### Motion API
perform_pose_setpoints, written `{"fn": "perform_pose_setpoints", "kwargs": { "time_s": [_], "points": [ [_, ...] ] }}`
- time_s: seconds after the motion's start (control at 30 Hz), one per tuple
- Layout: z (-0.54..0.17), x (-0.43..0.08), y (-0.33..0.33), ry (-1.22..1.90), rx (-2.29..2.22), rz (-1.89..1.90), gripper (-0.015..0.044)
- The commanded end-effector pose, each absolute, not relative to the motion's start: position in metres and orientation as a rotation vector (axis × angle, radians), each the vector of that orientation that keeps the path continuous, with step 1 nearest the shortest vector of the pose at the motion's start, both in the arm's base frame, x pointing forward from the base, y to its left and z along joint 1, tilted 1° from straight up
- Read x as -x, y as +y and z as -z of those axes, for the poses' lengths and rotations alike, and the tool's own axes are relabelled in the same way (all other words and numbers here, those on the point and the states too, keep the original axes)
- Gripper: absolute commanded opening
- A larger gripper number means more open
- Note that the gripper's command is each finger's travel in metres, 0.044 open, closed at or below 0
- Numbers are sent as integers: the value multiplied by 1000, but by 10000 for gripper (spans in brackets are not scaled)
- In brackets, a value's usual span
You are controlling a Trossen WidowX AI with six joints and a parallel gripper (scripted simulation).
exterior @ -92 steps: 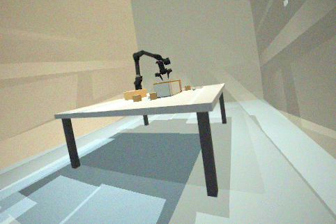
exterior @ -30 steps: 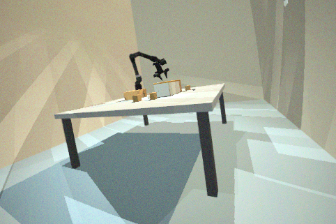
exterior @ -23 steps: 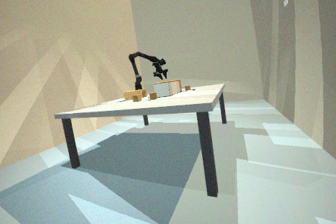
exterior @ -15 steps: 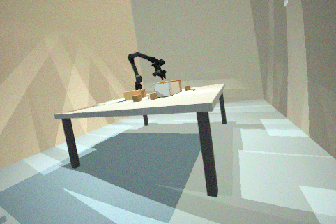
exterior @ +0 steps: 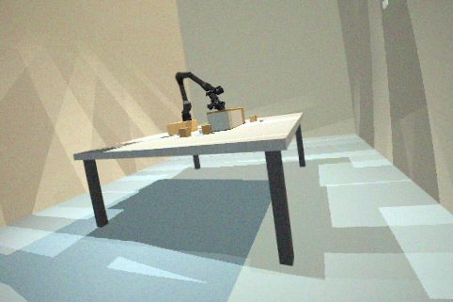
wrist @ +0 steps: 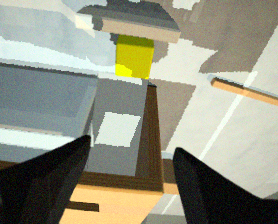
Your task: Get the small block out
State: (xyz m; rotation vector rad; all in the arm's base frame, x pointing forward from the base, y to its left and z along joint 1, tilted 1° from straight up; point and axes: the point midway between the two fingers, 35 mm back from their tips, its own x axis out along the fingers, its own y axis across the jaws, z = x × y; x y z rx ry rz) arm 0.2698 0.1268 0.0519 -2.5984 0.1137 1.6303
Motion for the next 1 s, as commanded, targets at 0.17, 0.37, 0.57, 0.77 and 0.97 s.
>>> {"fn": "perform_pose_setpoints", "kwargs": {
  "time_s": [0.17,0.37,0.57,0.77,0.97],
  "points": [
    [-13,-263,120,126,2596,-1666,285],
    [-6,-264,120,129,2593,-1665,285],
    [3,-265,121,130,2592,-1664,285],
    [13,-265,121,129,2593,-1665,285],
    [23,-265,121,128,2594,-1665,285]
  ]
}}
